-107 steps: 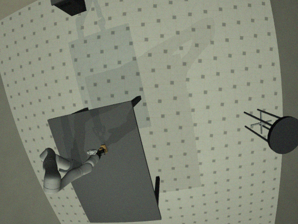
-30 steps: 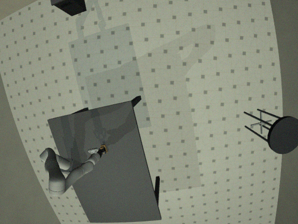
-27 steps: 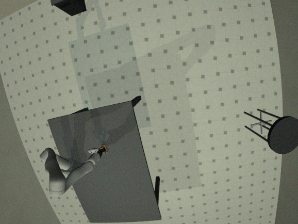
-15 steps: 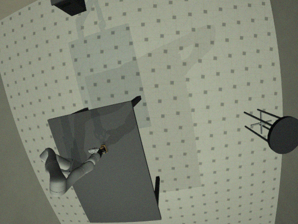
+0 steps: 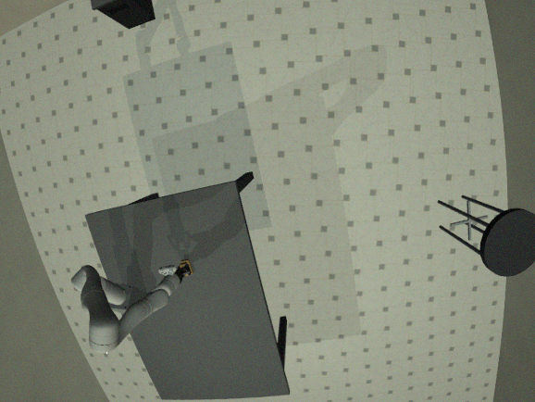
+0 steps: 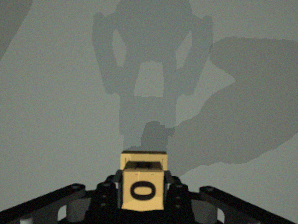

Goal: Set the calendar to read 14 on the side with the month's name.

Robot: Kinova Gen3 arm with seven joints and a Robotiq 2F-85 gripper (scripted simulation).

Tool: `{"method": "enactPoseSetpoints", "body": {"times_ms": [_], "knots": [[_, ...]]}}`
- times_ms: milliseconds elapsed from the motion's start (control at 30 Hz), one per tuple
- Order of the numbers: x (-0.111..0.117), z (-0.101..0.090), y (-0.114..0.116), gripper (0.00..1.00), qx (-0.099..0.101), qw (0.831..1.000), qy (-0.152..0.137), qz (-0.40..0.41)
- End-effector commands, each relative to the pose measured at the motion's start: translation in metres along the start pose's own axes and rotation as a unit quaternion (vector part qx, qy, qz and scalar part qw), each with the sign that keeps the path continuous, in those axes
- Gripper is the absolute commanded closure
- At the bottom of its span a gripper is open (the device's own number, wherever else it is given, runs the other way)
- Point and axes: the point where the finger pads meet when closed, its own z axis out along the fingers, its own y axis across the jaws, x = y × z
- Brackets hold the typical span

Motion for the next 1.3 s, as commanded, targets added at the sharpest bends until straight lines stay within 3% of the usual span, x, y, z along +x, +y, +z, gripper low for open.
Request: {"method": "enactPoseSetpoints", "body": {"times_ms": [0,1267], "knots": [[-0.0003,-0.0004,0.0003,0.72,-0.001,1.000,0.000,0.000],[-0.0003,0.0094,0.0003,0.72,-0.001,1.000,0.000,0.000]]}}
